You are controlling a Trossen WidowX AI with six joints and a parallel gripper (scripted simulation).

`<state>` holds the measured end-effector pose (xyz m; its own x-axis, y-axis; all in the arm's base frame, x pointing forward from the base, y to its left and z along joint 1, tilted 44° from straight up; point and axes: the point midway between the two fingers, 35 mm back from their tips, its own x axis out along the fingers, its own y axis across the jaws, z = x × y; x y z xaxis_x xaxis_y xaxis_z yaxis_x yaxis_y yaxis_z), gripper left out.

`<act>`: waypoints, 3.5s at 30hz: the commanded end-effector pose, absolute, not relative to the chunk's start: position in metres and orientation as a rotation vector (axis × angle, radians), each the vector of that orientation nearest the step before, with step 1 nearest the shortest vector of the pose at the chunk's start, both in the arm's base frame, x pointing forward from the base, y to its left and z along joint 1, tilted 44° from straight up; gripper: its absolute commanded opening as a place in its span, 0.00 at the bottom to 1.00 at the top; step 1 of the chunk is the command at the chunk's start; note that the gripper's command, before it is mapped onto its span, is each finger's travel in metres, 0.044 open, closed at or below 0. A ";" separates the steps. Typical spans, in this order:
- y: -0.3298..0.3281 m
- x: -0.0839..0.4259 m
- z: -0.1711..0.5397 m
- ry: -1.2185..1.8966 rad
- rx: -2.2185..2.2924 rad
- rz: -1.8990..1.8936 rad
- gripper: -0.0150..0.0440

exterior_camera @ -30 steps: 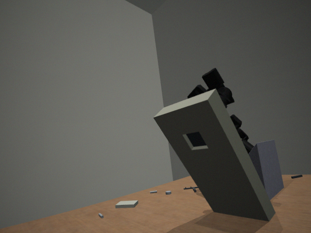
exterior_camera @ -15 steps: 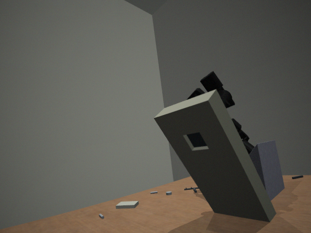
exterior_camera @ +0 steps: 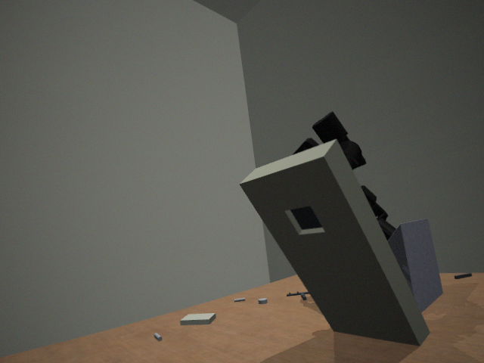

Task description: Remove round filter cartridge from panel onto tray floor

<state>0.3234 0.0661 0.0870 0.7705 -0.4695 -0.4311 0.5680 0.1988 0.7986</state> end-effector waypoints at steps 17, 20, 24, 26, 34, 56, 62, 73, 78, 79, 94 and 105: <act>0.066 0.327 0.087 0.105 1.160 -0.725 0.43; 0.066 0.327 0.087 0.105 1.160 -0.725 0.43; 0.066 0.327 0.087 0.105 1.160 -0.725 0.43; 0.066 0.327 0.087 0.105 1.160 -0.725 0.43; 0.066 0.327 0.086 0.105 1.160 -0.725 0.43; 0.061 0.334 0.082 0.105 1.160 -0.725 0.43; 0.060 0.335 0.081 0.105 1.160 -0.725 0.43; 0.059 0.338 0.080 0.105 1.160 -0.725 0.43; 0.058 0.339 0.079 0.105 1.160 -0.725 0.43; 0.058 0.339 0.079 0.105 1.160 -0.725 0.43; 0.060 0.338 0.081 0.120 1.108 -0.715 0.25; 0.058 0.339 0.079 0.241 0.771 -0.666 0.25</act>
<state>0.3362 0.0611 0.0812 0.7747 -0.4677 -0.4255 0.6249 0.4633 0.6284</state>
